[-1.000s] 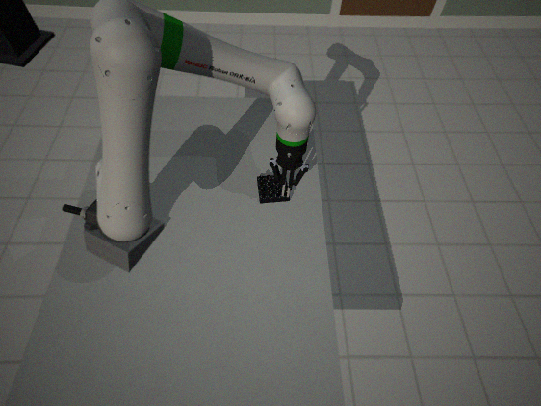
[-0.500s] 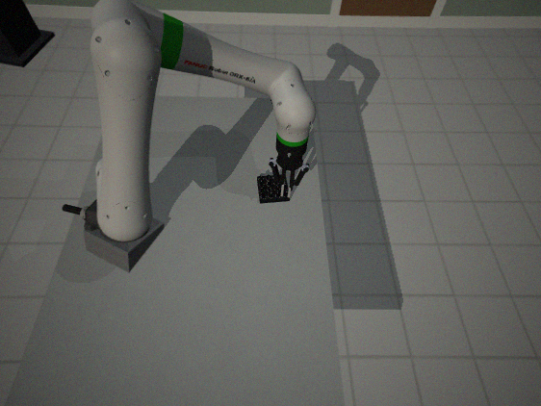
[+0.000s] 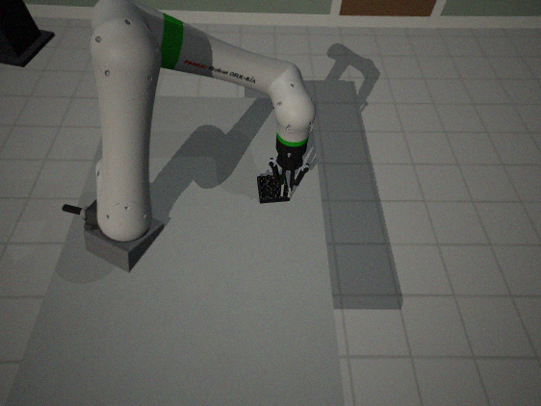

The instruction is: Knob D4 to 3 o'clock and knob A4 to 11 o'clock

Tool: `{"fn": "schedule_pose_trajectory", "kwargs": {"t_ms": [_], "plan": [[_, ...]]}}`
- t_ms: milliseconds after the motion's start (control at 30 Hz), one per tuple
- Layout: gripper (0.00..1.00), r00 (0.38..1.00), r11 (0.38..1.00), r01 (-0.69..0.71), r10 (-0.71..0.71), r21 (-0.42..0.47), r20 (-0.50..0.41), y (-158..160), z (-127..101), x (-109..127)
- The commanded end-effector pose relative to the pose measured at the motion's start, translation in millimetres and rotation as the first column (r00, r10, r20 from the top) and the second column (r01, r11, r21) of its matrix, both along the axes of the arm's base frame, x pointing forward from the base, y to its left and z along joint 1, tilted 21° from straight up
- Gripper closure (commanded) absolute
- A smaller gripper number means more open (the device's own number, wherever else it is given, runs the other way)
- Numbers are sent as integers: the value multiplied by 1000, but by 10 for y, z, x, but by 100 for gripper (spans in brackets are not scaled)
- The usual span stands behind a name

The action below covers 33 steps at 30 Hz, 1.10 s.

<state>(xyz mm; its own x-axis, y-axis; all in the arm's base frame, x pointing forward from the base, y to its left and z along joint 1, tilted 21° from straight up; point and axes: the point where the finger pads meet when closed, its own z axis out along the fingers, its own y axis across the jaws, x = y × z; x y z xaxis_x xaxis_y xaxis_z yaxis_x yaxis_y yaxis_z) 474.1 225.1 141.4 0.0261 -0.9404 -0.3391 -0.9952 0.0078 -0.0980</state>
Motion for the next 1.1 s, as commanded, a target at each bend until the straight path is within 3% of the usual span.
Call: {"fn": "schedule_pose_trajectory", "kwargs": {"t_ms": [0, 367, 767, 1067], "plan": [[88, 1000, 1000, 0, 0, 0, 0, 0, 2, 2], [88, 1000, 1000, 0, 0, 0, 0, -20, 56, -4], [88, 1000, 1000, 0, 0, 0, 0, -121, 335, -32], [88, 1000, 1000, 0, 0, 0, 0, -130, 358, -34]]}}
